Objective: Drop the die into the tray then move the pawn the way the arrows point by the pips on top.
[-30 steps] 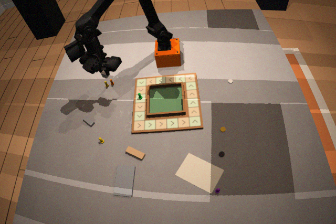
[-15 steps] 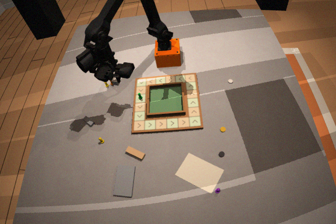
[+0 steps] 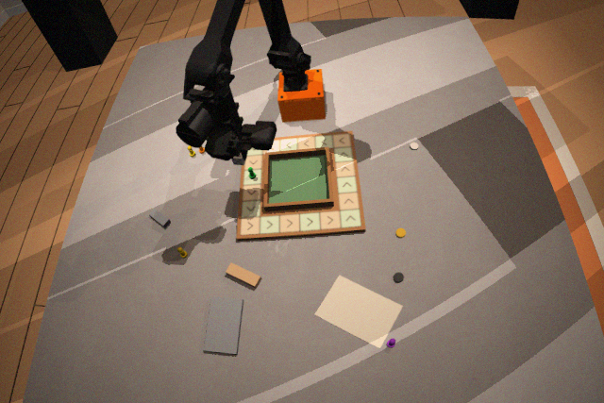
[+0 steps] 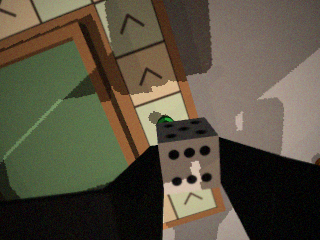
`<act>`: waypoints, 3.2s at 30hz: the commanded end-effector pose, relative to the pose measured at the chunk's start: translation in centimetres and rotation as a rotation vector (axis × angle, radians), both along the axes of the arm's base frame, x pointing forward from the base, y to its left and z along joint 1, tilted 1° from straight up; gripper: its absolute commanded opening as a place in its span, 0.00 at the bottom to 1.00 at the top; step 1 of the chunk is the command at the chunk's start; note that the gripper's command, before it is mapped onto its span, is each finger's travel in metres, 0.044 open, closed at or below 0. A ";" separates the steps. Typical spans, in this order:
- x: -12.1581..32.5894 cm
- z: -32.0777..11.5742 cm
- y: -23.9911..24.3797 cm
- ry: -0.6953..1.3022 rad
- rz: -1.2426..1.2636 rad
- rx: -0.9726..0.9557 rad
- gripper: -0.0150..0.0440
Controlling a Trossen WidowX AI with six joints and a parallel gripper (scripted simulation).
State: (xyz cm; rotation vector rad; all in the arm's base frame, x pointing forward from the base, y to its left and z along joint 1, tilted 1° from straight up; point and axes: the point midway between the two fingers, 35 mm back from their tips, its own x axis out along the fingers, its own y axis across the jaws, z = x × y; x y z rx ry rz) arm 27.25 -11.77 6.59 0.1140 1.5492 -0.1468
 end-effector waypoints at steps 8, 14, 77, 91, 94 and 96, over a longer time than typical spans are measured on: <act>0.8 -0.9 5.5 -0.002 0.088 0.006 0.25; 0.6 -1.4 8.3 0.007 0.149 0.002 0.25; -2.1 -0.5 12.3 -0.838 0.191 -0.052 0.25; -2.0 -0.3 12.3 -0.838 0.191 -0.052 0.65; -2.0 2.6 12.3 -0.839 0.186 -0.053 0.79; -2.1 3.5 12.3 -0.838 0.184 -0.053 0.88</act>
